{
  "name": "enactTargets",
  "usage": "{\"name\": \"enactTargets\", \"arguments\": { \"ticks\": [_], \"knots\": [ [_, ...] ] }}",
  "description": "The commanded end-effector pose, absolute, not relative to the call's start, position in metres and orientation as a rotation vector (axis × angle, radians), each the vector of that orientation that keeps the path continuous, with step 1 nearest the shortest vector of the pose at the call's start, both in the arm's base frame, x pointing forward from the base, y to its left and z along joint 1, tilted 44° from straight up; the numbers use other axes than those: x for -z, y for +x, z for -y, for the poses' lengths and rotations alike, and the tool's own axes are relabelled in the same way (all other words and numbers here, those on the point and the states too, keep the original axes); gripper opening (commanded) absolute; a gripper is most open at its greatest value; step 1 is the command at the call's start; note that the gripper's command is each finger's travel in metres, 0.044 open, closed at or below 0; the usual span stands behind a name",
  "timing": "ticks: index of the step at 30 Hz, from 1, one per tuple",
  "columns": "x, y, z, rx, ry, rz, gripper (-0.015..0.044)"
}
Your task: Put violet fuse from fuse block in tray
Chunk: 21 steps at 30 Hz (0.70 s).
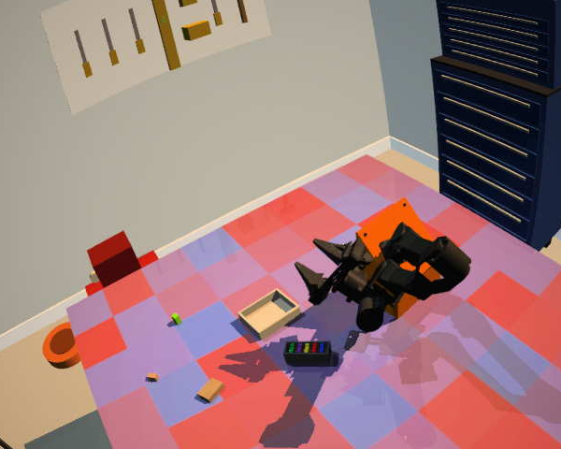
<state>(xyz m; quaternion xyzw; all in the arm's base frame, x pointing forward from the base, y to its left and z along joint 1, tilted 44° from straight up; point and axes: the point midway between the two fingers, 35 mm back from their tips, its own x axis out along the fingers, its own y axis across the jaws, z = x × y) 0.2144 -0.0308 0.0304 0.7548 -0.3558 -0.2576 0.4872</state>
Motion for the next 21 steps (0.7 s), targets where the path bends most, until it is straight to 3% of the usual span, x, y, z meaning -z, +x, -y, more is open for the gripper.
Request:
{"name": "enactTargets", "arguments": {
  "ticks": [1,13,21],
  "knots": [
    [-0.029,0.216,0.03,0.638,1.822,0.85,0.0374],
    [0.058,0.284,0.002,0.94,0.89,-0.269,0.0065],
    [0.091,0.302,-0.007,0.718,0.423,-0.949,0.0065]
  ]
}}
